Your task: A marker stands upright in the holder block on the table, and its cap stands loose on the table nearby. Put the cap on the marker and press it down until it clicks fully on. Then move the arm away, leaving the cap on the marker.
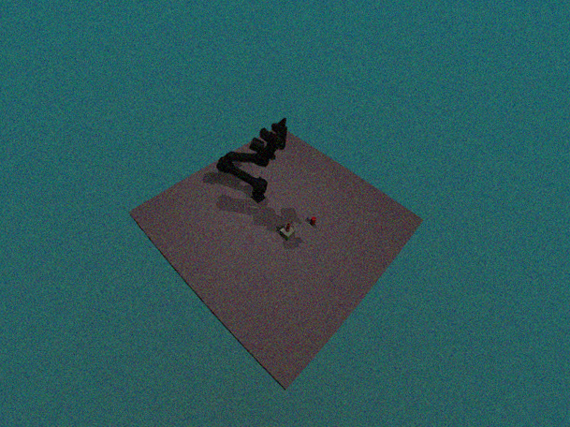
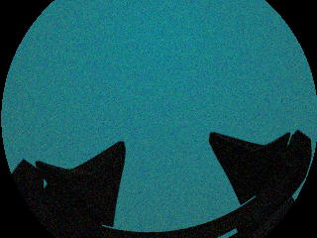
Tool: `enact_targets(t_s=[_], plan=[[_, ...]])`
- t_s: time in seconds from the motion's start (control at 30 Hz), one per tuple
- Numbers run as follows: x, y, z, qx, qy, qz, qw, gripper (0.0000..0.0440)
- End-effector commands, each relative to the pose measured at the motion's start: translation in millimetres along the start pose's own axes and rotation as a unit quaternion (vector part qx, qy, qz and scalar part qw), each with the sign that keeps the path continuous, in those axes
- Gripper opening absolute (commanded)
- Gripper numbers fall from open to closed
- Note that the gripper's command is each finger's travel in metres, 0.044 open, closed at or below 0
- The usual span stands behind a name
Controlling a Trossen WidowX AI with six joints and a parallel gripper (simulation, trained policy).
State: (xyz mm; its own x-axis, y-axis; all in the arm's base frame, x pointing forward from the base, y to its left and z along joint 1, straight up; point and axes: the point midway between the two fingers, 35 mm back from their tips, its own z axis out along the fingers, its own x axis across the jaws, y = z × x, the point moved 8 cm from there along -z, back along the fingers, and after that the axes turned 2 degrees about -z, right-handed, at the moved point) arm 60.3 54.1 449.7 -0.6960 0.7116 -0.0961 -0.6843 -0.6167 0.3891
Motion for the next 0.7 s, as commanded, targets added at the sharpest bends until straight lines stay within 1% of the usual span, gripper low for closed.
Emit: enact_targets(t_s=[0.0,0.13,0.2,0.23,0.67], plan=[[-0.3,-1.4,0.5,0.006,-0.001,0.002,1.0,0.0375],[-1.3,-5.7,3.3,0.03,-0.003,0.008,1.0,0.0278],[-1.8,-7.7,4.8,0.043,-0.004,0.011,0.999,0.024],[-2.0,-8.8,5.5,0.049,-0.005,0.013,0.999,0.0239],[-4.0,-23.2,13.0,0.139,-0.006,0.033,0.99,0.028]])
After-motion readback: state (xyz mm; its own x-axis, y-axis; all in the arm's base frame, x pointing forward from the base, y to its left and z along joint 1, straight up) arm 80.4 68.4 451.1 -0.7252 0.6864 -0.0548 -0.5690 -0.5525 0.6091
